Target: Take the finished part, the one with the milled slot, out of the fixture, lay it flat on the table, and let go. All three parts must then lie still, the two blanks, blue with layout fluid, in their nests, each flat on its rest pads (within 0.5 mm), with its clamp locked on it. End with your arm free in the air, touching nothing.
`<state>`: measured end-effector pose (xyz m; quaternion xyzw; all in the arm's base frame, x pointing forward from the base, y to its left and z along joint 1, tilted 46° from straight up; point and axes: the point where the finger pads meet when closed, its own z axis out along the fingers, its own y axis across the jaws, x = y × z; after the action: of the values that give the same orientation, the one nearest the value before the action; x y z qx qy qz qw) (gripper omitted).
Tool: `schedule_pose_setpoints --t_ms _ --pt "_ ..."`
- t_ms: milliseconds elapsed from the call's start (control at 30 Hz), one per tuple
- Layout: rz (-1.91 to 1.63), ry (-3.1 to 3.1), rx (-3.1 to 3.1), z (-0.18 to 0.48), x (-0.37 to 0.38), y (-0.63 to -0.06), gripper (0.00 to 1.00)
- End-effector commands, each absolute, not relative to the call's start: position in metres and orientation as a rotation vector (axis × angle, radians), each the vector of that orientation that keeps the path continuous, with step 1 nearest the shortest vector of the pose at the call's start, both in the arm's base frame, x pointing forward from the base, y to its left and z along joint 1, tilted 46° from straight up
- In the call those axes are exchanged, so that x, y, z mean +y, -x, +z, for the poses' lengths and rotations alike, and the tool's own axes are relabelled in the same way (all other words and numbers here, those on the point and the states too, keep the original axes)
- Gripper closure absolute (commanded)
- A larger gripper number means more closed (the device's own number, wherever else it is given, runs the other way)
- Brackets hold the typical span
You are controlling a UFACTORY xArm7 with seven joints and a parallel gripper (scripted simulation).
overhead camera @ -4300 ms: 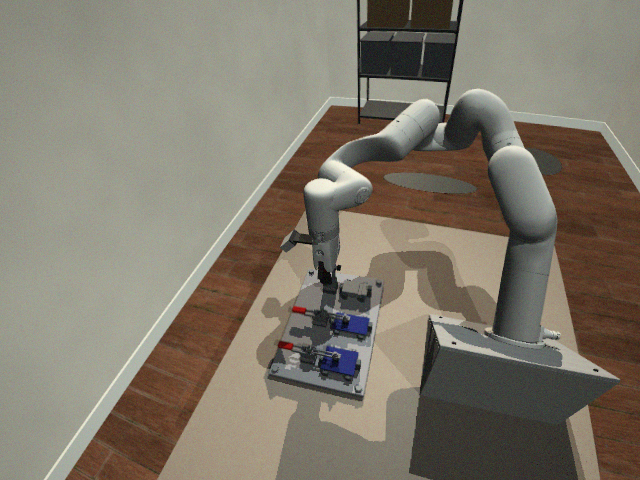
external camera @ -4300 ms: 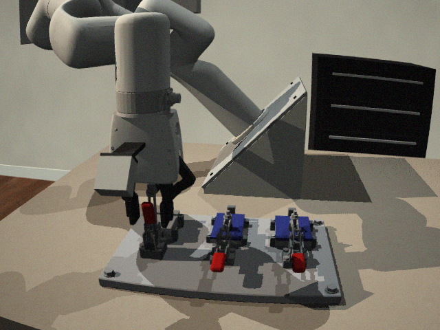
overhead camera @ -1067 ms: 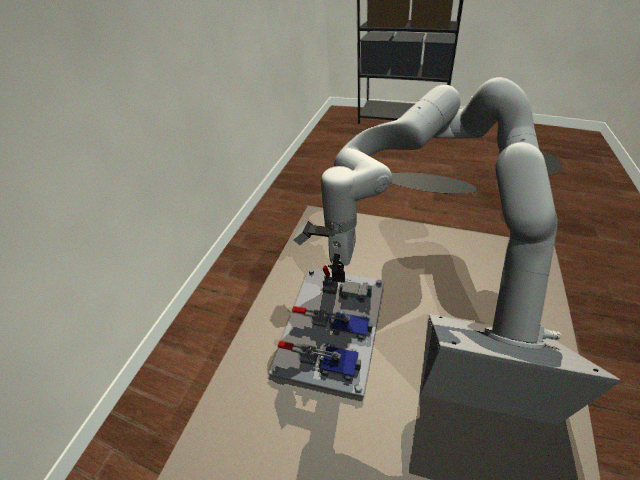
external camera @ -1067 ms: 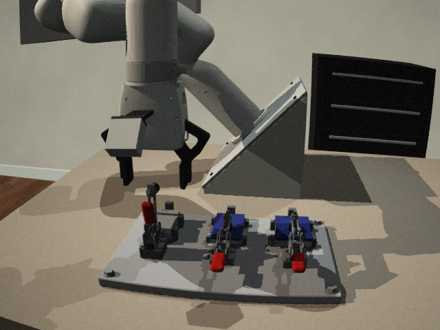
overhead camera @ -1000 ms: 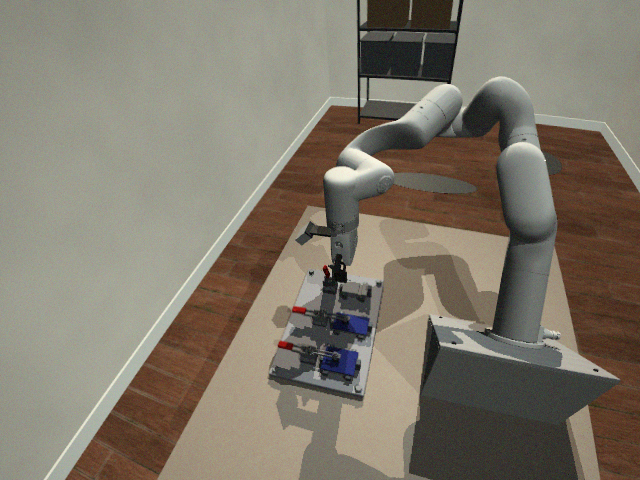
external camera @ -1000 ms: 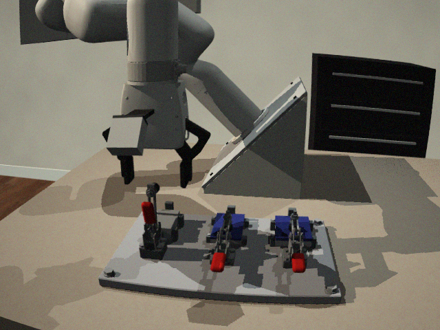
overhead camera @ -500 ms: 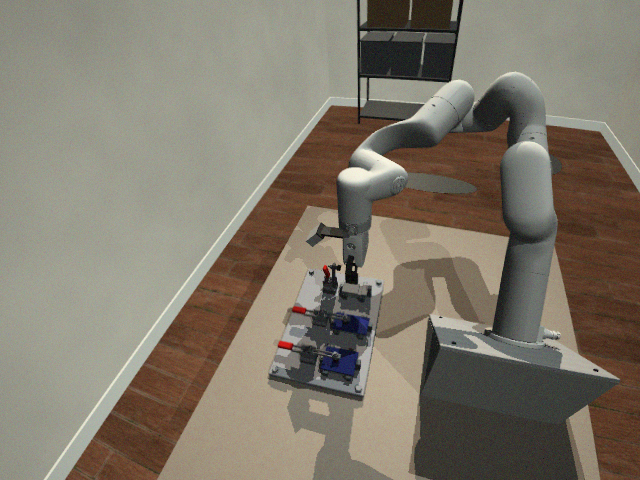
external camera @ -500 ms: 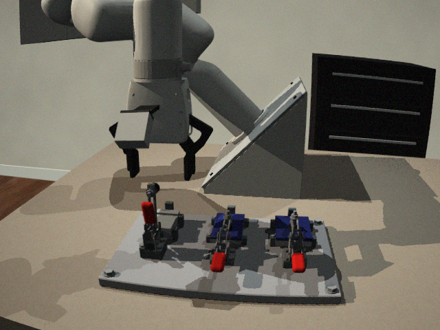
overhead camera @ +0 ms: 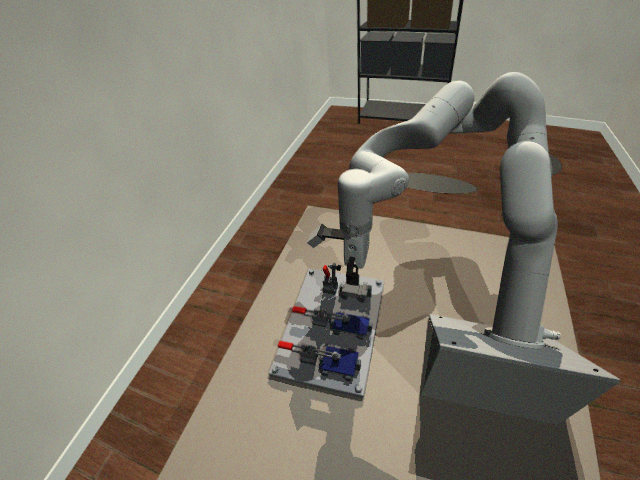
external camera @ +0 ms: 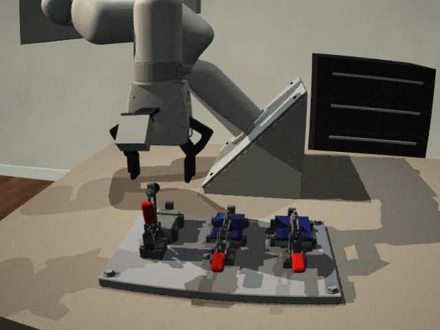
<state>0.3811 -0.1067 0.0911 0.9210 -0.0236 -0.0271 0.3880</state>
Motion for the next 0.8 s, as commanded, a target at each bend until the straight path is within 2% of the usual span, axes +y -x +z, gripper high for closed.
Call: schedule_pose_setpoints --t_ms 0,767 --pt "-0.063 -2.344 -0.057 0.089 -0.108 -0.382 0.0" --pt "-0.063 -2.344 -0.057 0.06 -0.137 -0.38 0.0"
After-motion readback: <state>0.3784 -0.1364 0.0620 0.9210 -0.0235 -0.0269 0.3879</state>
